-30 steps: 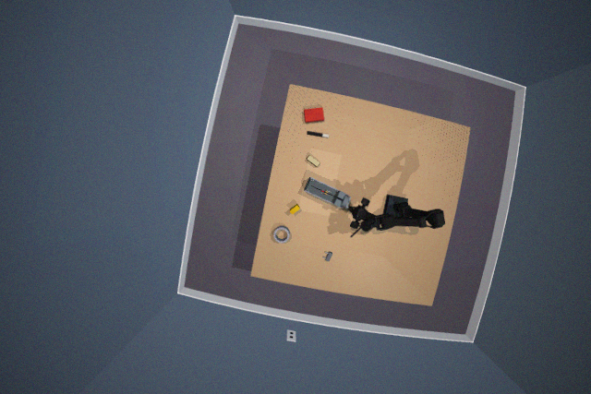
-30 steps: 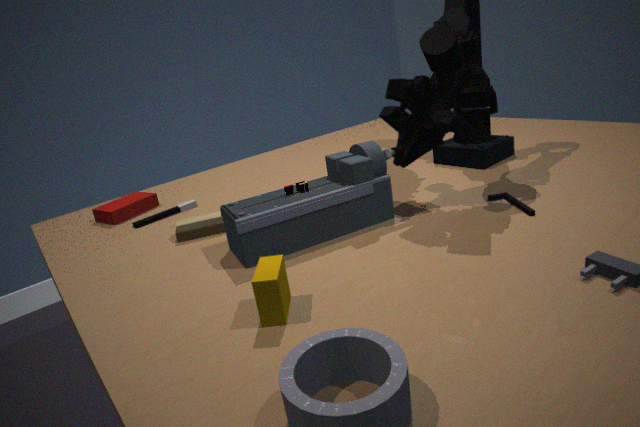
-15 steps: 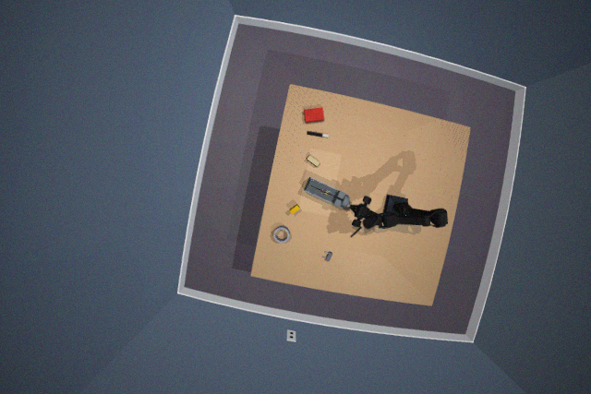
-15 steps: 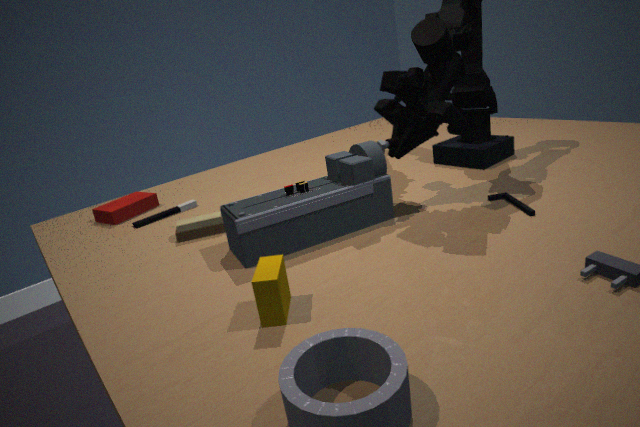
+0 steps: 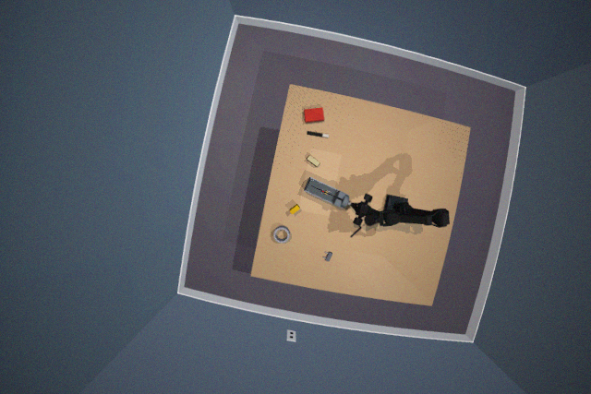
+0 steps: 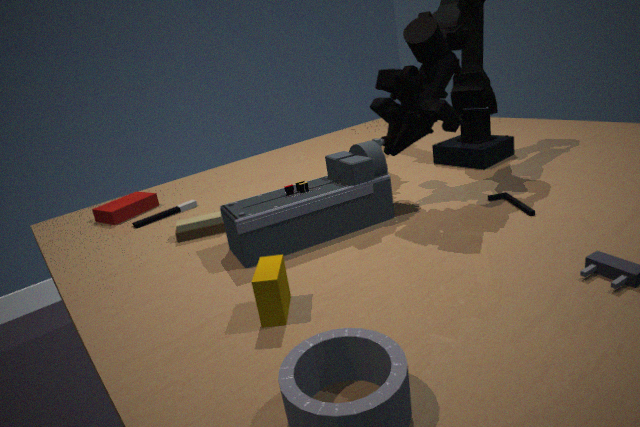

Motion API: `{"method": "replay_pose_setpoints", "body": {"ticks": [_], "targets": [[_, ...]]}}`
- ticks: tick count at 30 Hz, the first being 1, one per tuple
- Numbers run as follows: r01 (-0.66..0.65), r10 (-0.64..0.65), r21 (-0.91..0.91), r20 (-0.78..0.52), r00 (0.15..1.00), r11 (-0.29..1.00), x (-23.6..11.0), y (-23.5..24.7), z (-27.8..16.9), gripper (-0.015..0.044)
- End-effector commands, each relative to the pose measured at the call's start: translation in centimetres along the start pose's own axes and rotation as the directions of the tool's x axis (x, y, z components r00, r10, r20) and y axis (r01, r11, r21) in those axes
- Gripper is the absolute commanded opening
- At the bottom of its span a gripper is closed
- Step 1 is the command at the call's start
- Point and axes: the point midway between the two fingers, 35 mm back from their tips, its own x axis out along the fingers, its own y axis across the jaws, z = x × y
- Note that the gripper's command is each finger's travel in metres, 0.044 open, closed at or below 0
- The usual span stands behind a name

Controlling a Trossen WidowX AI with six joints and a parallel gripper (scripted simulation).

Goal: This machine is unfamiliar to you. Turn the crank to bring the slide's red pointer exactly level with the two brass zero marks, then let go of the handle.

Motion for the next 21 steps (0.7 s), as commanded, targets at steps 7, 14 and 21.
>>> {"method": "replay_pose_setpoints", "body": {"ticks": [7,14,21], "targets": [[0.019,-0.019,0.003,0.006,1.0,1.0,0.07,-1.28,-0.11,0.0],[0.019,-0.019,0.003,0.006,1.0,1.0,0.19,-1.57,-0.23,0.0],[0.02,-0.02,0.003,0.006,1.0,1.0,0.3,-1.8,-0.35,0.0]]}}
